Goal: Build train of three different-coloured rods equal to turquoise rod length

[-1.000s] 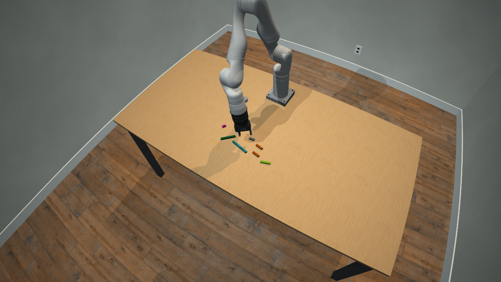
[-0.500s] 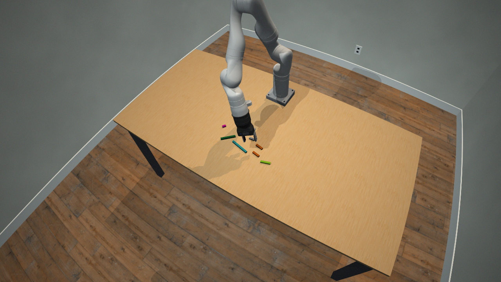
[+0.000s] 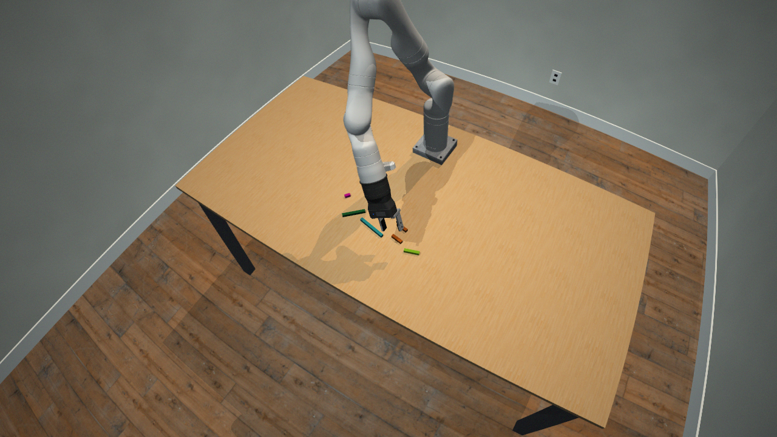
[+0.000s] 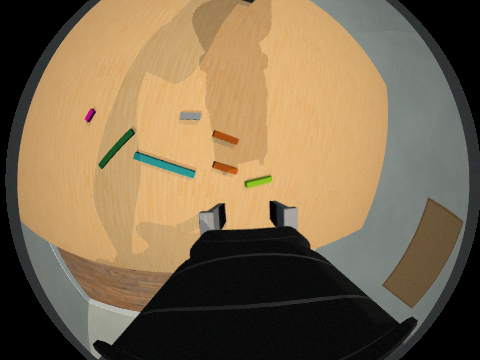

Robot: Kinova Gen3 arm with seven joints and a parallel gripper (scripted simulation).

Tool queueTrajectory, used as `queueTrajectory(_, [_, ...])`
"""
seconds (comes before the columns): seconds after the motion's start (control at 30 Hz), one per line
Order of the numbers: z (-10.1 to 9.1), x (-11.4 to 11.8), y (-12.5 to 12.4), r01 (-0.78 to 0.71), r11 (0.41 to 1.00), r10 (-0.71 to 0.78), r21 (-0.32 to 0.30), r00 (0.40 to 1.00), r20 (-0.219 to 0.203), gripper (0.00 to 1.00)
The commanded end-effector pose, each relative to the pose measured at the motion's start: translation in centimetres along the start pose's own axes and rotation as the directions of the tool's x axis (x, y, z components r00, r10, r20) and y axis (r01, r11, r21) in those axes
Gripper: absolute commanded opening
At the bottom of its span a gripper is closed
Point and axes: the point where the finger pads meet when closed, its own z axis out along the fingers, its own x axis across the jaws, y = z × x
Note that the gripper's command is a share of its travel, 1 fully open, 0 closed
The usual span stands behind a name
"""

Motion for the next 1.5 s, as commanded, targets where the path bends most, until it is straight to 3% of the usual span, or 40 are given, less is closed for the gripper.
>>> queueTrajectory(0.0, [-0.2, -0.7, 0.8, -0.045, 0.998, 0.045, -0.032, 0.999, -0.001, 1.00])
queueTrajectory(0.27, [-0.3, 0.3, 4.3, -0.178, 0.975, 0.172, -0.136, 0.984, -0.054, 1.00])
queueTrajectory(0.53, [-1.1, 0.6, 8.8, -0.341, 0.906, 0.318, -0.252, 0.939, -0.130, 1.00])
queueTrajectory(0.67, [-1.4, 0.5, 10.0, -0.383, 0.880, 0.353, -0.280, 0.923, -0.152, 1.00])
queueTrajectory(1.1, [-4.6, -2.1, 17.3, -0.637, 0.638, 0.558, -0.432, 0.769, -0.310, 1.00])
queueTrajectory(1.17, [-4.6, -2.1, 17.3, -0.637, 0.638, 0.558, -0.432, 0.769, -0.310, 1.00])
queueTrajectory(1.47, [-7.8, -6.0, 21.2, -0.773, 0.397, 0.659, -0.495, 0.615, -0.432, 1.00])
